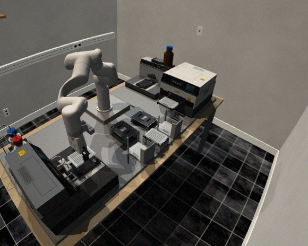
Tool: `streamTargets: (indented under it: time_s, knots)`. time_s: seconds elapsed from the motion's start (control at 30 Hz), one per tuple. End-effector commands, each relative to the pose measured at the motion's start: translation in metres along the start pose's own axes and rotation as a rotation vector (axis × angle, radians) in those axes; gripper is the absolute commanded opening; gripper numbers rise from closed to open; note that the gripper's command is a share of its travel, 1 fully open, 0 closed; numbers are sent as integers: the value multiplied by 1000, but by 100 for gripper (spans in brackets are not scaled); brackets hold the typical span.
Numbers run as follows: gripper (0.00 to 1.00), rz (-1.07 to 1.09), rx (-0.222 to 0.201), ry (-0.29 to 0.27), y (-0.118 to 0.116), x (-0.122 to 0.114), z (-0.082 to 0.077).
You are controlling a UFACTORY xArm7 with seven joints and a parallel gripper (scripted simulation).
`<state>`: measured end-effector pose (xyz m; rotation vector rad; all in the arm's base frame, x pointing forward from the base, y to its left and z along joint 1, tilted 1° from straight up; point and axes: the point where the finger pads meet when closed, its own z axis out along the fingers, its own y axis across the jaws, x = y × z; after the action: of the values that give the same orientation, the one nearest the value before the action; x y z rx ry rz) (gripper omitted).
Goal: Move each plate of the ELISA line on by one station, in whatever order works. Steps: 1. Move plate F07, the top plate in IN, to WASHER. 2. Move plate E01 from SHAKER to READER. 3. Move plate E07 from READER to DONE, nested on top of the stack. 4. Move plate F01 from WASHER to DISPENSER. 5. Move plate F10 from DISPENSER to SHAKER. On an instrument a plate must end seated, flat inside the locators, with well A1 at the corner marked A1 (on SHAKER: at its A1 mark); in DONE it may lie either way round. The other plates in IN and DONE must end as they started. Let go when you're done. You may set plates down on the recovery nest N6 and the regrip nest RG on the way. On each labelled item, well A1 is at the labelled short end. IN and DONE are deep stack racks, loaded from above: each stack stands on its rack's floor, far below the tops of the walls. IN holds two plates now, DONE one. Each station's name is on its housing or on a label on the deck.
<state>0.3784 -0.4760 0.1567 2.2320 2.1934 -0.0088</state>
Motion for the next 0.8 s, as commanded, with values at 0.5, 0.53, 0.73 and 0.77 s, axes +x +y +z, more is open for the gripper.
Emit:
streamTargets:
  time_s: [0.5,0.53,0.73,0.77]
  knots:
    - [0,0,-3,-4,1,-1,-25]
    - [0,0,-3,-4,1,-1,-27]
    - [0,0,-3,-4,1,-1,-35]
    - [0,0,-3,-4,1,-1,-36]
